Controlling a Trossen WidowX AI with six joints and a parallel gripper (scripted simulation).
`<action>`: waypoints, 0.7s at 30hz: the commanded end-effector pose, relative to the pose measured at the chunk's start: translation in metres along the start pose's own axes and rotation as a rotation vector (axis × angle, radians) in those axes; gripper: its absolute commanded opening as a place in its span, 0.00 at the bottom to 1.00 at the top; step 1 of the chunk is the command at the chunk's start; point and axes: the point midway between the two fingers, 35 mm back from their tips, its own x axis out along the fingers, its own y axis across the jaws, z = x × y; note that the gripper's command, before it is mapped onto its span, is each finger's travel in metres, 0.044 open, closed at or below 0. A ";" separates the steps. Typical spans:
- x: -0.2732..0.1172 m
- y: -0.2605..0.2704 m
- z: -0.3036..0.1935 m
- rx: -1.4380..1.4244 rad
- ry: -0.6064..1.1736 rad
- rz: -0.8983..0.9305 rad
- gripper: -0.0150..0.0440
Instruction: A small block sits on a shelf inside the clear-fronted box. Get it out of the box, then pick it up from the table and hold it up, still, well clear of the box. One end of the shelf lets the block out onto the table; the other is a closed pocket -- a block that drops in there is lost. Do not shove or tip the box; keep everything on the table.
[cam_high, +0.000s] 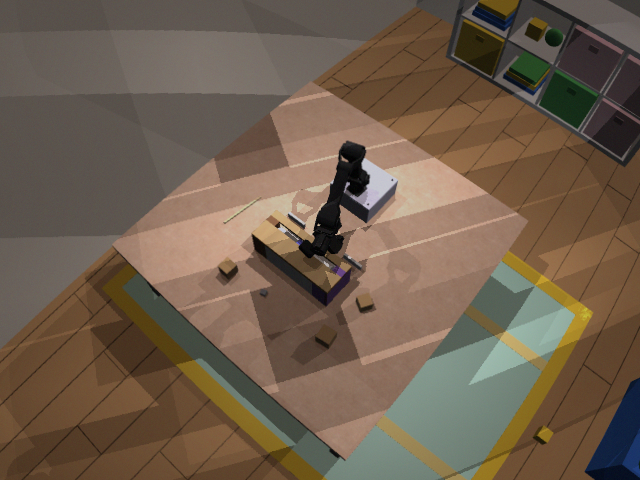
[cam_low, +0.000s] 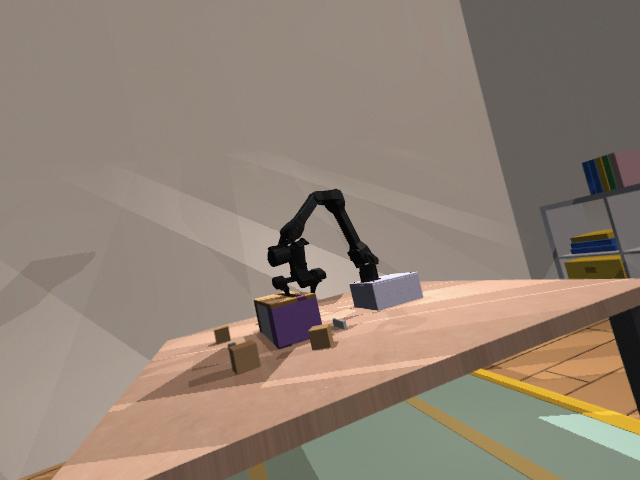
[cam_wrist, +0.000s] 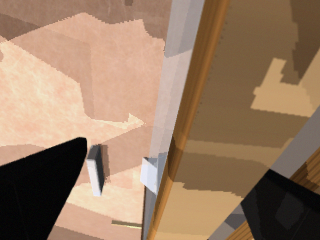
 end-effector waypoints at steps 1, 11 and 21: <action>0.009 0.004 0.002 0.000 0.009 0.013 0.93; 0.012 0.002 0.005 0.000 0.001 0.001 0.93; 0.021 0.002 -0.021 -0.001 0.004 0.002 0.93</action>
